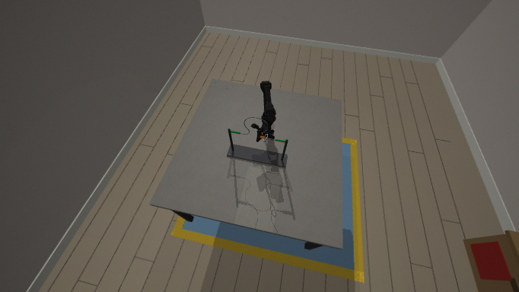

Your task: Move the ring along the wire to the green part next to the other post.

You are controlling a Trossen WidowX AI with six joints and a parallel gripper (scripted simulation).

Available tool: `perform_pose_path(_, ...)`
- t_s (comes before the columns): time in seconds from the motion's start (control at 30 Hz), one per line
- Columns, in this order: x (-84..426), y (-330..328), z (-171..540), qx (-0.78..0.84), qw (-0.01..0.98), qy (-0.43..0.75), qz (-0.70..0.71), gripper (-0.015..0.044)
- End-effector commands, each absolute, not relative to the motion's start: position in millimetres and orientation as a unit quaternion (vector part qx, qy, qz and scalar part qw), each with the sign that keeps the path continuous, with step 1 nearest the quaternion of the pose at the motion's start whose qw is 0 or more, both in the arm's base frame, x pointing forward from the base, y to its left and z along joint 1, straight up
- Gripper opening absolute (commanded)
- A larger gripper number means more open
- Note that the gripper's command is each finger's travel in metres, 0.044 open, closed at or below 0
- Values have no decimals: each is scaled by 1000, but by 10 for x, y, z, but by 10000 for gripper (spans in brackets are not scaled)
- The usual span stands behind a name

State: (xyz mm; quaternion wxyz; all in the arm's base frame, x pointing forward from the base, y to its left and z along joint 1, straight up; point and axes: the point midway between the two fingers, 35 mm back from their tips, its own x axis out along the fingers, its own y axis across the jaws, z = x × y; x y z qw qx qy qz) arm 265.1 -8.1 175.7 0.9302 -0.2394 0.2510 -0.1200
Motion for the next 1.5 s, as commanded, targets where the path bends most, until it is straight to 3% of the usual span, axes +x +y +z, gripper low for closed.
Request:
perform_pose_path(0.0,2661,74,1702,-189,942,256,-106,-150)
perform_pose_path(0.63,2662,597,1596,-46,960,268,-64,-150)
perform_pose_path(1.47,2662,944,1593,-8,962,268,-55,-150)
